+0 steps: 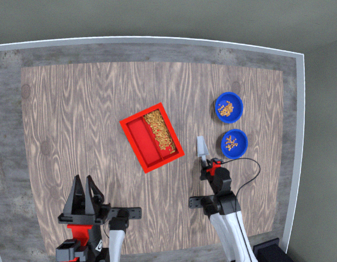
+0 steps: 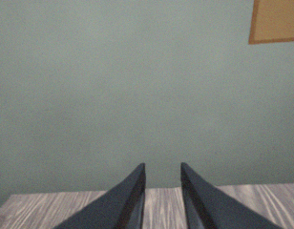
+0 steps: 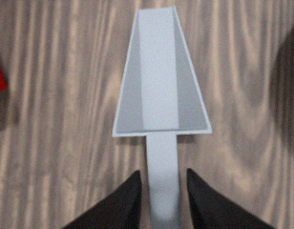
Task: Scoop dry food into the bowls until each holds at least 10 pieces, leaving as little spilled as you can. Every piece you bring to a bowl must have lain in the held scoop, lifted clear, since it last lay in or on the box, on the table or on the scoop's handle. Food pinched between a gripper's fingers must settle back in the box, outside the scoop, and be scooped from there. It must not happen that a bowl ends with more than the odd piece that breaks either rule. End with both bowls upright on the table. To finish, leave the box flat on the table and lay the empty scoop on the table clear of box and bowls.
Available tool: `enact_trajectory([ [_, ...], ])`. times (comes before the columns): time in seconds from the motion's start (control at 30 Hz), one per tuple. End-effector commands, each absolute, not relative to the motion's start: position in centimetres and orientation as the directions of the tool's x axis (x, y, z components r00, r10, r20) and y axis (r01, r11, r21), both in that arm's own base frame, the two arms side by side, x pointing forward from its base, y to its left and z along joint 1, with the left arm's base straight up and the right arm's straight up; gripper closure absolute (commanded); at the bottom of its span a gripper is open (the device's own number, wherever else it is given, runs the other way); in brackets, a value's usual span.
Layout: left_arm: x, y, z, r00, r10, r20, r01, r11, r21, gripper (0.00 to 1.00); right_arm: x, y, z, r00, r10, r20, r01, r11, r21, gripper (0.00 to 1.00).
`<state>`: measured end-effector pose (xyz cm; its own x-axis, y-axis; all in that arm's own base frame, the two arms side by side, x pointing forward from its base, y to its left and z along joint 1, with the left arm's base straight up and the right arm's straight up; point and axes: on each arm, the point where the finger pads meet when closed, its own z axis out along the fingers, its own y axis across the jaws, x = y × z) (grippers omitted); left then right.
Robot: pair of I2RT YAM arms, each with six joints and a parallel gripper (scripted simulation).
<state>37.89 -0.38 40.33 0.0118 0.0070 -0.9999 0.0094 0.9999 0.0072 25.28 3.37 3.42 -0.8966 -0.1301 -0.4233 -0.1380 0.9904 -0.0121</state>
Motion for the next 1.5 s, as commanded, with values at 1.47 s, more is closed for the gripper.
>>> enact_trajectory([
  [1.47,37.4,-0.4,44.0,0.121,-0.007,-0.993,0.012,1.000,-0.006,0.73,27.3,3.5,12.4,-0.799,-0.099,-0.593,-0.122,0.993,-0.001,0.67],
])
